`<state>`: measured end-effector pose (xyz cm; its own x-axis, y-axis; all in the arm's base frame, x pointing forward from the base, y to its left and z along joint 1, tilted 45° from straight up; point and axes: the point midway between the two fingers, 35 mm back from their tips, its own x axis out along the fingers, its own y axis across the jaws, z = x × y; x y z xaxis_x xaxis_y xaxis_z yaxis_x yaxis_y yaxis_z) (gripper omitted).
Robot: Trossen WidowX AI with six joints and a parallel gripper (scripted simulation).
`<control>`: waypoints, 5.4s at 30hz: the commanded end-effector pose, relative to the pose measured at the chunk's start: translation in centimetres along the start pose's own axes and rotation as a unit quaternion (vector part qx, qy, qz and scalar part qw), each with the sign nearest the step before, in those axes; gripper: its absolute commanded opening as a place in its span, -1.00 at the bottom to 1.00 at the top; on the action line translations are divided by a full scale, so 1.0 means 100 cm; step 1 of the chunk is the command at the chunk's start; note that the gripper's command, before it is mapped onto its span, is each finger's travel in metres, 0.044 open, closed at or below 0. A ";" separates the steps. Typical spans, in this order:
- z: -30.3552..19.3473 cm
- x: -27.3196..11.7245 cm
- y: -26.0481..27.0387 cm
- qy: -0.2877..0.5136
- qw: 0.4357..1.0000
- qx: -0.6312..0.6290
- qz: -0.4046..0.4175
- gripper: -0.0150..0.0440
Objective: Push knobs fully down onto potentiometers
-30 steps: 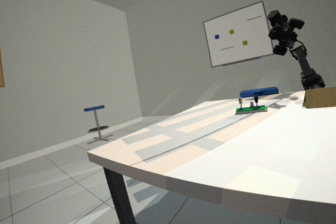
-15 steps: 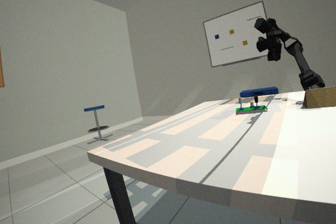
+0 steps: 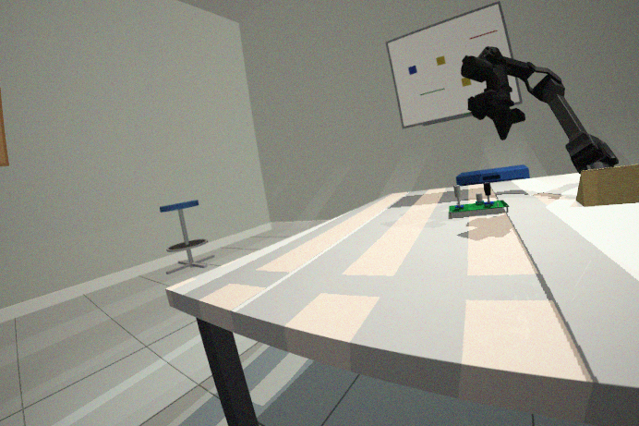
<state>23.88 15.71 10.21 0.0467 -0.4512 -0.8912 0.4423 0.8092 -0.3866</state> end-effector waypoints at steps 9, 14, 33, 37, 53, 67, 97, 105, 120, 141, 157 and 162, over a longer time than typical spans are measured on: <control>0.046 0.037 -0.010 -0.040 0.982 0.158 -0.094 -0.49; 0.065 0.053 -0.017 -0.062 0.965 0.219 -0.131 -0.49; 0.071 0.083 -0.027 -0.068 0.959 0.236 -0.141 -0.49; 0.072 0.089 -0.029 -0.068 0.959 0.236 -0.141 -0.49; 0.072 0.097 -0.032 -0.068 0.959 0.236 -0.141 -0.49; 0.073 0.100 -0.033 -0.068 0.959 0.236 -0.141 -0.49; 0.073 0.105 -0.035 -0.069 0.959 0.236 -0.141 -0.49; 0.073 0.110 -0.037 -0.069 0.959 0.236 -0.141 -0.49; 0.074 0.116 -0.038 -0.069 0.959 0.236 -0.141 -0.49; 0.074 0.121 -0.040 -0.069 0.959 0.236 -0.141 -0.49; 0.074 0.124 -0.041 -0.069 0.959 0.236 -0.141 -0.49; 0.074 0.126 -0.042 -0.069 0.959 0.236 -0.141 -0.49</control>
<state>29.11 4.65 2.94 -0.0216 -0.6952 -0.7185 0.8054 0.4137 -0.4245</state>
